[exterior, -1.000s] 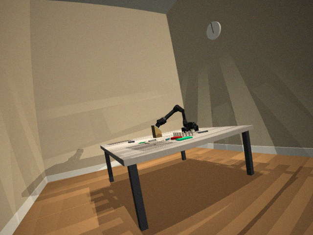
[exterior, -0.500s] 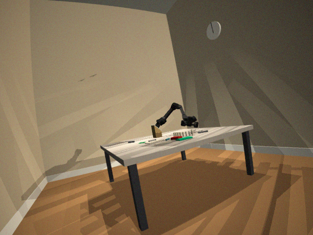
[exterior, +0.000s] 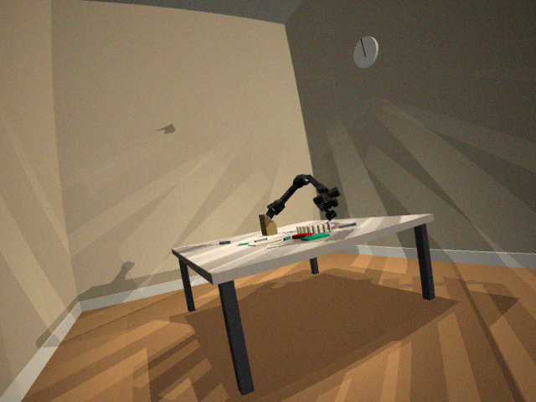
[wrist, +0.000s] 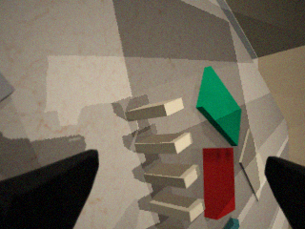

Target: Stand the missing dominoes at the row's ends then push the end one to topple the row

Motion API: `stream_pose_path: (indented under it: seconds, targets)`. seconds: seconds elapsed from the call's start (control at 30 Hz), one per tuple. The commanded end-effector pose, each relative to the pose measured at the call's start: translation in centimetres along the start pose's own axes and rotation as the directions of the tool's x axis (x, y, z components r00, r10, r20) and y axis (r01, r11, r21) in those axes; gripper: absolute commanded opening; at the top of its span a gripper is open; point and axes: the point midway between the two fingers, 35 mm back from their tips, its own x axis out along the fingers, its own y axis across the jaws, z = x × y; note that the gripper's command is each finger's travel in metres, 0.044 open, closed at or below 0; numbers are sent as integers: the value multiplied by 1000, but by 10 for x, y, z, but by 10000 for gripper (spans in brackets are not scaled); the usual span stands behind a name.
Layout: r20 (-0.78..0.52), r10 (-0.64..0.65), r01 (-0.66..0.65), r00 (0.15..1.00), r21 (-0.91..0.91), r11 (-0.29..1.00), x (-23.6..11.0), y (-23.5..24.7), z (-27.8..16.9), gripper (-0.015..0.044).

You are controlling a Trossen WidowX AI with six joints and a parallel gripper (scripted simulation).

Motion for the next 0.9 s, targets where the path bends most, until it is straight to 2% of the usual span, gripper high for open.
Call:
stream_pose_path:
  seconds: [0.0, 0.1, 0.17, 0.73, 0.87]
  targets:
    - [-316, 589, -667, 744, -406, 625, -39, 4, -8, 440]
    - [-322, 699, -756, 639, -432, 492, -56, 8, -6, 440]
    - [-317, 736, -779, 599, -445, 442, -62, 10, -4, 440]
    - [-316, 738, -780, 596, -445, 439, -62, 9, -4, 440]
    - [-317, 738, -780, 596, -446, 439, -47, 26, -10, 440]
